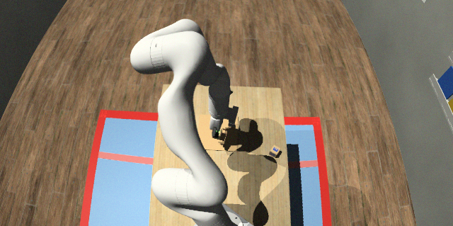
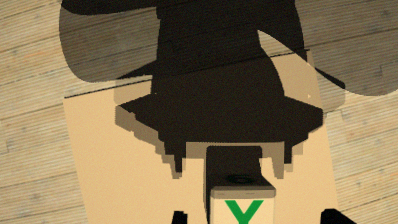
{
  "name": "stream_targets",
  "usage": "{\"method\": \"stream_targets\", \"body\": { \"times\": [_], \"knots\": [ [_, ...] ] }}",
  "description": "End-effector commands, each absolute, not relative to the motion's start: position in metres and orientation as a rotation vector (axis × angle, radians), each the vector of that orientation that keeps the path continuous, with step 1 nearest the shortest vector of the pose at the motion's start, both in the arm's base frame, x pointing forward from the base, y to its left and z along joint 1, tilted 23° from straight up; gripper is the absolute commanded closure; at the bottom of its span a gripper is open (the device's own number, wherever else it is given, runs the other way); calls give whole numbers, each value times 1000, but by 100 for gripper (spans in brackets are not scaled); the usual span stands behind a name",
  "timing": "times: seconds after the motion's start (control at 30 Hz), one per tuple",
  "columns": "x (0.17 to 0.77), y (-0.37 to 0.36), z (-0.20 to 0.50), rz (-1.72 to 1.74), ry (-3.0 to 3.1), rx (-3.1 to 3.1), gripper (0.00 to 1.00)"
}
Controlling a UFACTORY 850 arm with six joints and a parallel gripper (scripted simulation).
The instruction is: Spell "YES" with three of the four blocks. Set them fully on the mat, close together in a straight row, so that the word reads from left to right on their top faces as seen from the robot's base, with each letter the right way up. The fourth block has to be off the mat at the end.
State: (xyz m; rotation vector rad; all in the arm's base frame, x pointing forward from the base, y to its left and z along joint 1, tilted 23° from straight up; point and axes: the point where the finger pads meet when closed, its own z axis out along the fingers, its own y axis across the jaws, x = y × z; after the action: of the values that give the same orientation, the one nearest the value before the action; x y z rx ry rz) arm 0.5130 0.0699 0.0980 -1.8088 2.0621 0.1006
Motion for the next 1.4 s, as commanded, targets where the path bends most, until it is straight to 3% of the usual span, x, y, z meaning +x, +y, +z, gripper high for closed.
{"method": "stream_targets", "body": {
  "times": [0.0,1.37],
  "knots": [
    [515,71,96,98,2060,-1807,16],
    [518,74,86,98,2060,-1807,16]
  ]
}}
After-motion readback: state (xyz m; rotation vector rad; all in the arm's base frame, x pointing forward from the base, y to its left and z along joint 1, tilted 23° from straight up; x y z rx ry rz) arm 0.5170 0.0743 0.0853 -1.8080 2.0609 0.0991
